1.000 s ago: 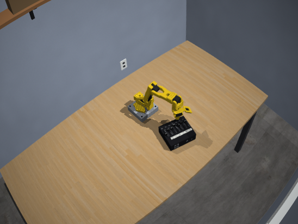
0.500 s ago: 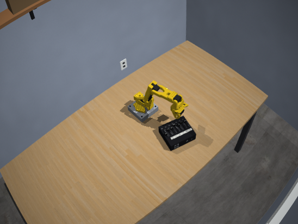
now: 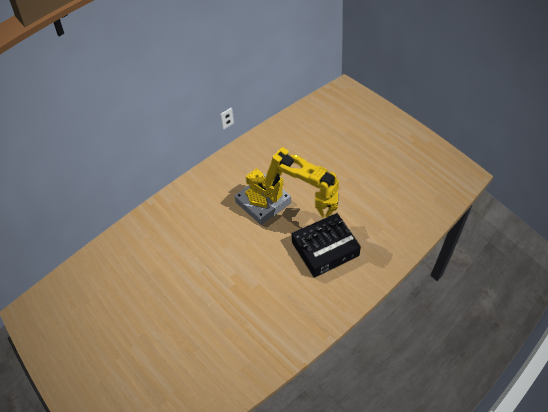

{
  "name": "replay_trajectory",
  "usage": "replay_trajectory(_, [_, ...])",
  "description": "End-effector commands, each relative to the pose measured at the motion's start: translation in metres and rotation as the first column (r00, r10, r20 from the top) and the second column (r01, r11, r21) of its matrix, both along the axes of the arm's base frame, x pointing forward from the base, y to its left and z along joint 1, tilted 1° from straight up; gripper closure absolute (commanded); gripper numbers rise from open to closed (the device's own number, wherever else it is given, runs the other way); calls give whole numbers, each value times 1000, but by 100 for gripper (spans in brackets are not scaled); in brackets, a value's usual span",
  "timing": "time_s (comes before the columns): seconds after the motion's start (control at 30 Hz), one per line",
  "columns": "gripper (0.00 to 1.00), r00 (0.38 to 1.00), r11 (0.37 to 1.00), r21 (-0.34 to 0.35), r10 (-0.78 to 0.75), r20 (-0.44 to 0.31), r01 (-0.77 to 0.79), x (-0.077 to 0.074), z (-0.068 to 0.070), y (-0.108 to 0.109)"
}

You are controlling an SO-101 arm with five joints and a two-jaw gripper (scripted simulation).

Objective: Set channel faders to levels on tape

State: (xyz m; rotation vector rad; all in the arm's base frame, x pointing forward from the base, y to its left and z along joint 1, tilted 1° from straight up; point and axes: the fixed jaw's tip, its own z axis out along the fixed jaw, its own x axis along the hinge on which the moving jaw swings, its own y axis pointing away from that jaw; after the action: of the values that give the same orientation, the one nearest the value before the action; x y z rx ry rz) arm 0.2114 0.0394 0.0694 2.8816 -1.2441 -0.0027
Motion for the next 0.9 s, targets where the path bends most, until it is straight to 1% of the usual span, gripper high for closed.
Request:
replay_trajectory(0.0, [100,982,982,3,188,21,-189,0,2,2])
replay_trajectory(0.1, [100,949,949,0,315,19,-315,0,1,3])
replay_trajectory(0.17, [100,949,949,0,315,19,-315,0,1,3])
replay_trajectory(0.3, [100,882,882,-2,471,17,-471,0,1,5])
replay_trajectory(0.47, [100,768,768,-4,640,15,-640,0,1,7])
replay_trajectory(0.63, [100,631,631,-5,776,12,-776,1,0,9])
replay_trajectory(0.67, [100,601,601,-5,799,12,-799,1,0,9])
replay_trajectory(0.73, [100,601,601,-5,799,12,-799,1,0,9])
replay_trajectory(0.87, [100,480,480,-5,877,10,-877,1,0,11])
